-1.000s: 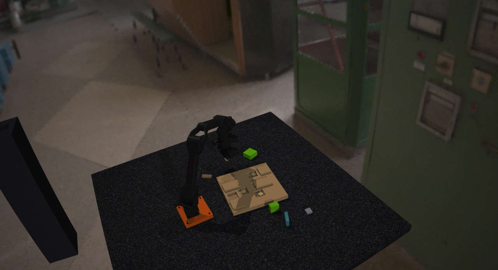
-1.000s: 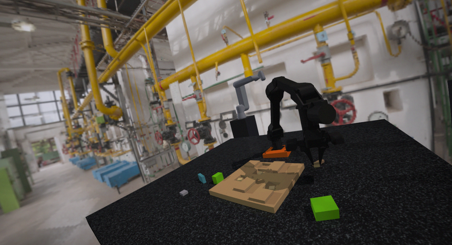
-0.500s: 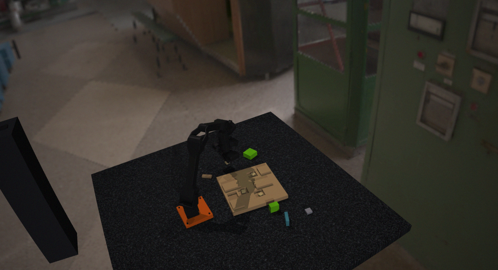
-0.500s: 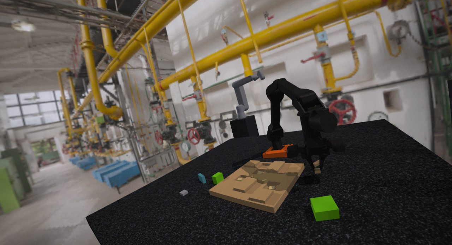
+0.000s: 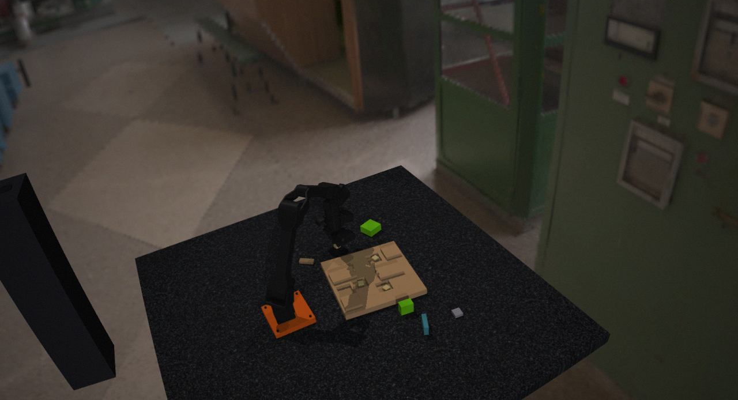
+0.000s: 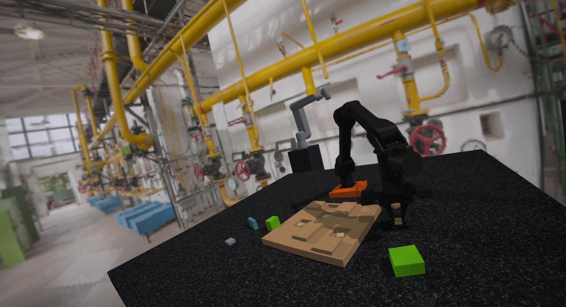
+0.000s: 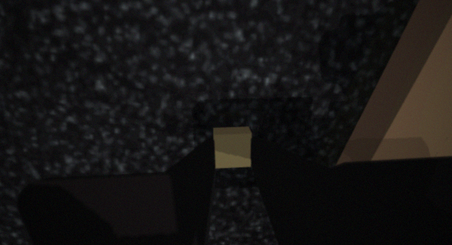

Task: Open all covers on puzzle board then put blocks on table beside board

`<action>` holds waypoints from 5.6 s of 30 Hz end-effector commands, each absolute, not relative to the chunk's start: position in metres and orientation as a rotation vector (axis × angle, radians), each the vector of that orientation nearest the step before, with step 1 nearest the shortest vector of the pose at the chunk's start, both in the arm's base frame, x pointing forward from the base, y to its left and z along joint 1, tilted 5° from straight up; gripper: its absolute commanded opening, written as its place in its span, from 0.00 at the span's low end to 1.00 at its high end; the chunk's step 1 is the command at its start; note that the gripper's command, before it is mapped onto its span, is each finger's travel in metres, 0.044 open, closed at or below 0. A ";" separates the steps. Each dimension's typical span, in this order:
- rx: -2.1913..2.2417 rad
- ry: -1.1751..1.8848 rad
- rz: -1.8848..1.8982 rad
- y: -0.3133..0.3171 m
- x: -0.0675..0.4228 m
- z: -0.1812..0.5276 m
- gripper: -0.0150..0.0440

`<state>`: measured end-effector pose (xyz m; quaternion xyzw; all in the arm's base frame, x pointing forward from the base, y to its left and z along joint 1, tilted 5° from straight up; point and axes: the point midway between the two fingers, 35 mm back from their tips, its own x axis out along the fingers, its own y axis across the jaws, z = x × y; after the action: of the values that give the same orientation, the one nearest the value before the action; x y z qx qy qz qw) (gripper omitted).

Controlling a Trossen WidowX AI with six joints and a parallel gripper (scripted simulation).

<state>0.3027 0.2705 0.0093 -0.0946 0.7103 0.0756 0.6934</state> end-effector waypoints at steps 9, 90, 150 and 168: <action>-0.213 1.589 0.167 0.269 0.301 0.000 0.48; -1.053 1.371 1.013 0.039 0.300 0.084 0.25; -0.902 1.443 0.853 0.024 0.294 0.019 0.25; 0.273 1.564 -0.364 0.023 0.294 0.019 0.25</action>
<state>0.2964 0.0249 0.0204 -0.1267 0.7093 0.0959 0.6868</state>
